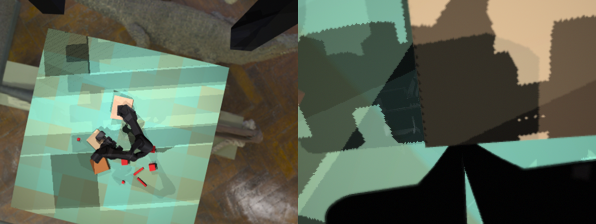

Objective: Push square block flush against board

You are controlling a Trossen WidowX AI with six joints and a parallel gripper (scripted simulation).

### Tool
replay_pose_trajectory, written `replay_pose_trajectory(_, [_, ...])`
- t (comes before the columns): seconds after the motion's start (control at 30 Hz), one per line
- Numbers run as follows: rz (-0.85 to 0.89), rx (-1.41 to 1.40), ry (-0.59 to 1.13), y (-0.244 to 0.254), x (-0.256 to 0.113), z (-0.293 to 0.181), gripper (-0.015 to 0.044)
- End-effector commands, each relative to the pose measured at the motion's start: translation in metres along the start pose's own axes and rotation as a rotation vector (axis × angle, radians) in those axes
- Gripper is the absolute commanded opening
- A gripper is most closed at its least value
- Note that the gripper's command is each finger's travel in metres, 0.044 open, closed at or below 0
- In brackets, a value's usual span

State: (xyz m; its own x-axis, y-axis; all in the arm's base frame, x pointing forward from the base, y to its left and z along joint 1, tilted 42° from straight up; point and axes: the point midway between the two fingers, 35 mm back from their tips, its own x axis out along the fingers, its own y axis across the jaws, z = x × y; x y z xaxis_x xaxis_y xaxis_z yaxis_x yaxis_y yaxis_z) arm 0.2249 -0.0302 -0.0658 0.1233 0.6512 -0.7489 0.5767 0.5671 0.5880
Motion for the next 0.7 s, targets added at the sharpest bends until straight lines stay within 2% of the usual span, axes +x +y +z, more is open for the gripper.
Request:
replay_pose_trajectory(0.0, [0.002, 0.004, 0.000, -0.001, 0.001, 0.008, 0.0000])
replay_pose_trajectory(0.67, [0.001, 0.003, -0.002, -0.004, 0.000, 0.041, 0.0000])
